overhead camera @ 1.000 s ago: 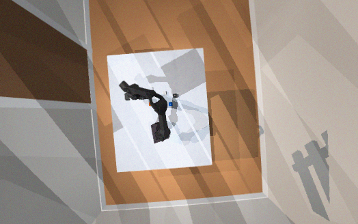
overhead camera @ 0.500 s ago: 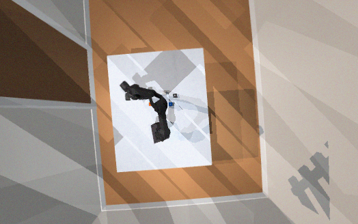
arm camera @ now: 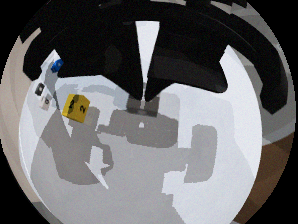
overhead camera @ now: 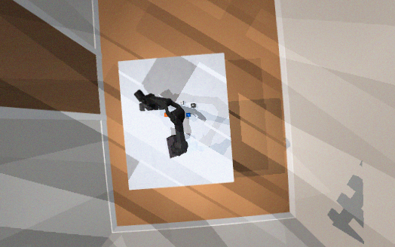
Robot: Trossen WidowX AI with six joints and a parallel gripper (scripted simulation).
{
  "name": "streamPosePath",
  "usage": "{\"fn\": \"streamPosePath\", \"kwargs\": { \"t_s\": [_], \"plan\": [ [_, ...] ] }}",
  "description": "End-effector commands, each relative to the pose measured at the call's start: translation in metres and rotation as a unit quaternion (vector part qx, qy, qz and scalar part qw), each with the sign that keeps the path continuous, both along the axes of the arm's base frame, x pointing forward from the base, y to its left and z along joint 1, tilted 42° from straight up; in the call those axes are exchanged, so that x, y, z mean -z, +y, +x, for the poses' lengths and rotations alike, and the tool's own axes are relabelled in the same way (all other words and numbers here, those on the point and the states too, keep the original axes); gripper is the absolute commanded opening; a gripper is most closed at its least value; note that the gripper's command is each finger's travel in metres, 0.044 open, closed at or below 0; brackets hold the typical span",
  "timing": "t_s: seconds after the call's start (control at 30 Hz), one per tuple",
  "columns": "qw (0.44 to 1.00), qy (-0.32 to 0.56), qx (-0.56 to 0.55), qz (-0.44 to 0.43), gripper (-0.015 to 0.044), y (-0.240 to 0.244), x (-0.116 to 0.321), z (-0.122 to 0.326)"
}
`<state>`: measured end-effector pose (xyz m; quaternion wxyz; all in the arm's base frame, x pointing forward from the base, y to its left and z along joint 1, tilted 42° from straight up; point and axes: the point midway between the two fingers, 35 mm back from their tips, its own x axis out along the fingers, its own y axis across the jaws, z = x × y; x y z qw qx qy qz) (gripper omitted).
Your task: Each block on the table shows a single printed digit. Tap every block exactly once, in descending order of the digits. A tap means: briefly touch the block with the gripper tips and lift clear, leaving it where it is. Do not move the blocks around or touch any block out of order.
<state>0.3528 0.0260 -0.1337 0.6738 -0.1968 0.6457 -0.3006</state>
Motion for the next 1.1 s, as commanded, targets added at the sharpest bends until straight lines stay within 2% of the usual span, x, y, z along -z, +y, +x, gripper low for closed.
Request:
{"fn": "streamPosePath", "kwargs": {
  "t_s": [0.0, 0.17, 0.37, 0.53, 0.73, 0.8, 1.07],
  "plan": [
    [1.000, 0.001, -0.004, -0.003, 0.0020, -0.003, 0.002, 0.000],
    [1.000, 0.001, -0.004, -0.002, 0.0020, 0.018, -0.020, 0.000],
    [1.000, 0.001, -0.004, -0.002, 0.0020, 0.020, -0.023, 0.000],
    [1.000, 0.002, -0.004, -0.001, 0.0020, 0.070, -0.078, 0.001],
    [1.000, 0.002, -0.004, -0.001, 0.0020, 0.072, -0.081, 0.001],
    [1.000, 0.002, -0.004, 0.002, 0.0020, 0.063, -0.090, 0.005],
    [1.000, 0.003, -0.008, 0.016, 0.0020, -0.030, -0.179, 0.013]
  ]
}}
